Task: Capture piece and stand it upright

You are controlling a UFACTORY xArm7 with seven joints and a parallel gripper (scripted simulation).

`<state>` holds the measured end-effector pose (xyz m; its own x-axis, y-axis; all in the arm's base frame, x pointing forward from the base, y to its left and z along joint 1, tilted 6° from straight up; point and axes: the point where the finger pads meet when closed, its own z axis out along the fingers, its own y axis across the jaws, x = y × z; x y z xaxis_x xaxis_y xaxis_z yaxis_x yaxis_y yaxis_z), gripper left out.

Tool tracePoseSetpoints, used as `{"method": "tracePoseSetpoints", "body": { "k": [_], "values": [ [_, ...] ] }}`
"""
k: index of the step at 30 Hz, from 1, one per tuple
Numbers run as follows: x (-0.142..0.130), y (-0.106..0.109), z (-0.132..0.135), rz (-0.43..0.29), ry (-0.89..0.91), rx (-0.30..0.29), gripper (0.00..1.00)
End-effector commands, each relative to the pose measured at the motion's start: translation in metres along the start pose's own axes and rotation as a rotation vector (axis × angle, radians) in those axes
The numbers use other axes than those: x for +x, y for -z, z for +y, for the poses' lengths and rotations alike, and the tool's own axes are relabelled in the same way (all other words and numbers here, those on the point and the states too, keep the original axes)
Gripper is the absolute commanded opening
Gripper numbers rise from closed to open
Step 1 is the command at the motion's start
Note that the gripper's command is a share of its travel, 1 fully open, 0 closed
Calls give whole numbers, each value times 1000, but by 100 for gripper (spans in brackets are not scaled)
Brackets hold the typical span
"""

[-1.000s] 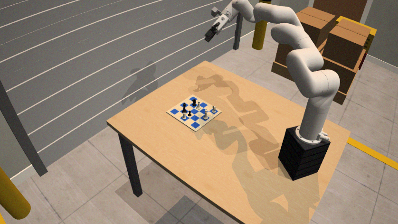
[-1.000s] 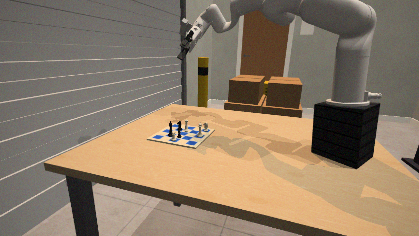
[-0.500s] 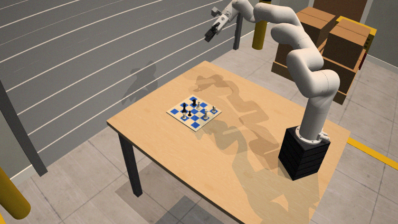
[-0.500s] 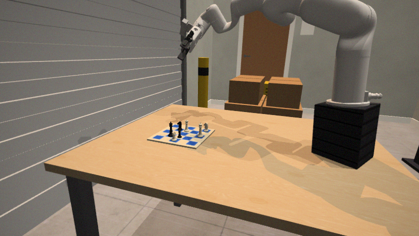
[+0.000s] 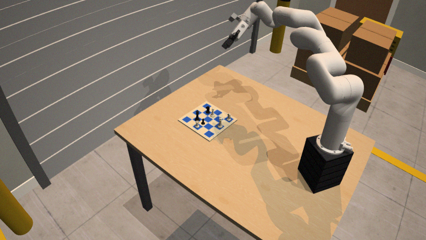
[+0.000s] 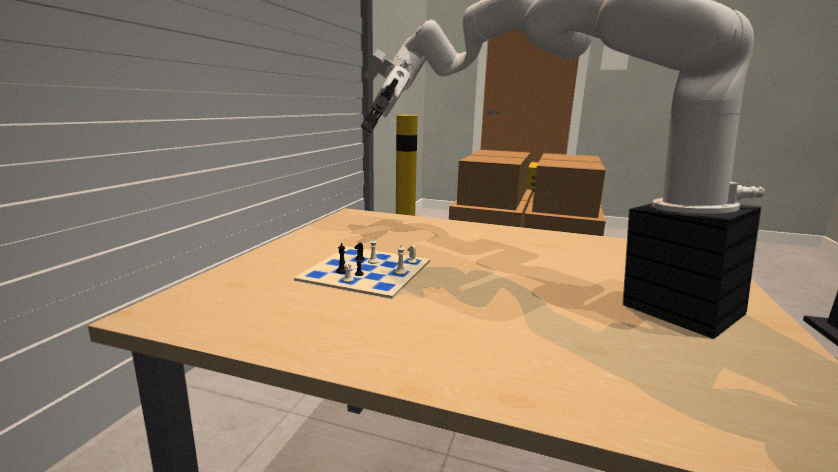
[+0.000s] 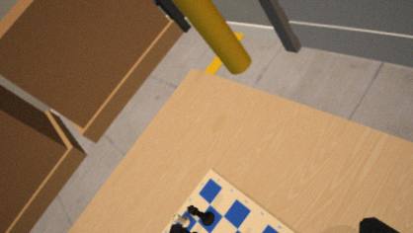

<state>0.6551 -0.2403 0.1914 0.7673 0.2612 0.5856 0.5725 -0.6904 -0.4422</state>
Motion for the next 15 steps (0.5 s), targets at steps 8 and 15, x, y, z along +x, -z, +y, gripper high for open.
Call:
{"method": "tracePoseSetpoints", "body": {
  "k": [8, 15],
  "values": [
    [-70, -6, 38, -63, 348, -3, 100],
    [-126, -12, 61, -110, 601, 24, 100]
  ]
}}
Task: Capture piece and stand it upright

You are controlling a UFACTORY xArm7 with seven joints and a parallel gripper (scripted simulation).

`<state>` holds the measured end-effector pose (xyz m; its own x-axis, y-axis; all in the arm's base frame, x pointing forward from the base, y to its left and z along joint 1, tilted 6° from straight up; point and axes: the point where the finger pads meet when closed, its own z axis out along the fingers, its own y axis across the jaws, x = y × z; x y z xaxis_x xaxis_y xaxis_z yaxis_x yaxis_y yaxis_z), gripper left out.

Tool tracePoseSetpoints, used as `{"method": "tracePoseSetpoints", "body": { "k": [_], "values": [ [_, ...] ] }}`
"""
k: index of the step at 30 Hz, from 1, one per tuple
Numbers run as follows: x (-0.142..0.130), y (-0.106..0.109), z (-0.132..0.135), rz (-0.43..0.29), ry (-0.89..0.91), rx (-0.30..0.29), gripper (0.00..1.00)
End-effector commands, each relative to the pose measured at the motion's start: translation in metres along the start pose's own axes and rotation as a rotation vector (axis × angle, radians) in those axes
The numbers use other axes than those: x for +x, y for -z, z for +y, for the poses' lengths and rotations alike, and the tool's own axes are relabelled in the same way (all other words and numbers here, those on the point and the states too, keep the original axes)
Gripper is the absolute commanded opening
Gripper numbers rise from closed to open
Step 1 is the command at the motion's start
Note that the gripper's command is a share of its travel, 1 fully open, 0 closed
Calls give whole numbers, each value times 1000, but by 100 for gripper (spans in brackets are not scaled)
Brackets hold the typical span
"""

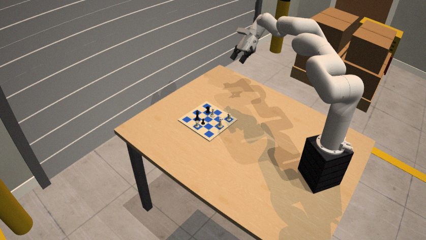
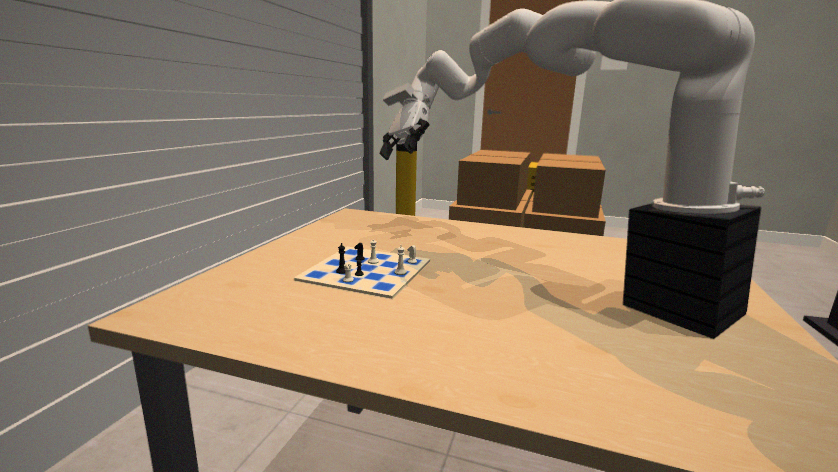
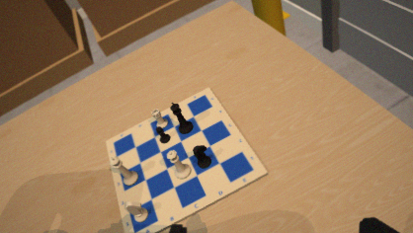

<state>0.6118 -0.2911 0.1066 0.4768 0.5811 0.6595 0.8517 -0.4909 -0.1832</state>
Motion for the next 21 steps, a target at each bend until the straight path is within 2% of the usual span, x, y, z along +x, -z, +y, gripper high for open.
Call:
{"method": "tracePoseSetpoints", "body": {
  "k": [1, 4, 6, 9, 12, 21],
  "values": [
    [-33, -4, 0, -22, 168, 1, 100],
    [-58, -9, -3, -37, 277, 17, 100],
    [-58, -9, -3, -37, 277, 17, 100],
    [-86, -14, -7, -51, 402, 39, 100],
    [-98, -17, -9, -56, 454, 49, 100],
    [-105, -18, -11, -58, 489, 56, 100]
  ]
}}
